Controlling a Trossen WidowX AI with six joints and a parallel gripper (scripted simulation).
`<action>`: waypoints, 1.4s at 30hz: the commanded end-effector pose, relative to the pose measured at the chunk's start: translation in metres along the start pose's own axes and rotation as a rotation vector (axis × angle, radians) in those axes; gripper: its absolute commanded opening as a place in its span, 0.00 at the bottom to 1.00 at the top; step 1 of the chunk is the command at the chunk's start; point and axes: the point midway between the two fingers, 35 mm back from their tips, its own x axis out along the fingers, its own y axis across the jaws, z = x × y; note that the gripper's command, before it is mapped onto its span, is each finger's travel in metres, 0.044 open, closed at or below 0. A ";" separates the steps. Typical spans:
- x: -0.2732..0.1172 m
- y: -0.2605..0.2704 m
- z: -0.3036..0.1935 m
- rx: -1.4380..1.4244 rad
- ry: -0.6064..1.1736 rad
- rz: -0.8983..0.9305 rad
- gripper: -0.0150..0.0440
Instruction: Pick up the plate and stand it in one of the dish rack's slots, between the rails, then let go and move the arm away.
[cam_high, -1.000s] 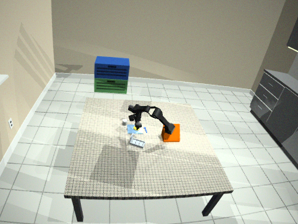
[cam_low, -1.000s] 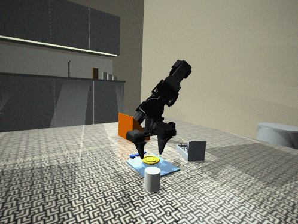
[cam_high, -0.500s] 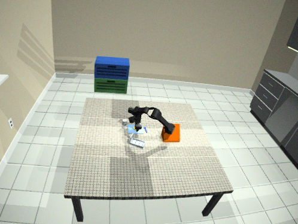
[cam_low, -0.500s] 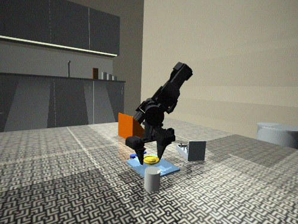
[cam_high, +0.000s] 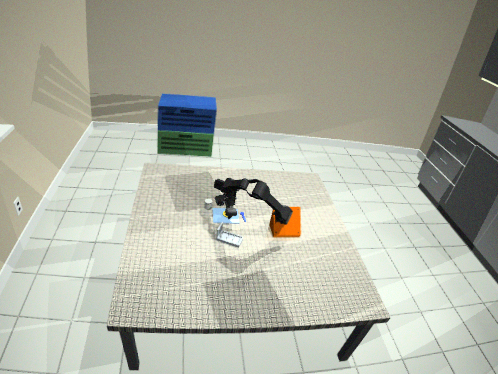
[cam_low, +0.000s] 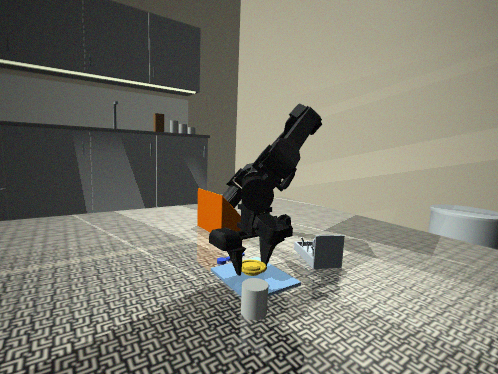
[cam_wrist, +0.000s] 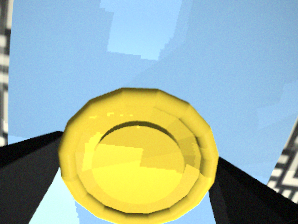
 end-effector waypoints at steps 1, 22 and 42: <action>0.000 0.000 0.000 0.003 -0.002 0.003 0.75; -0.086 -0.010 0.014 0.006 -0.003 -0.010 0.25; -0.165 -0.011 0.016 0.005 -0.001 -0.006 0.25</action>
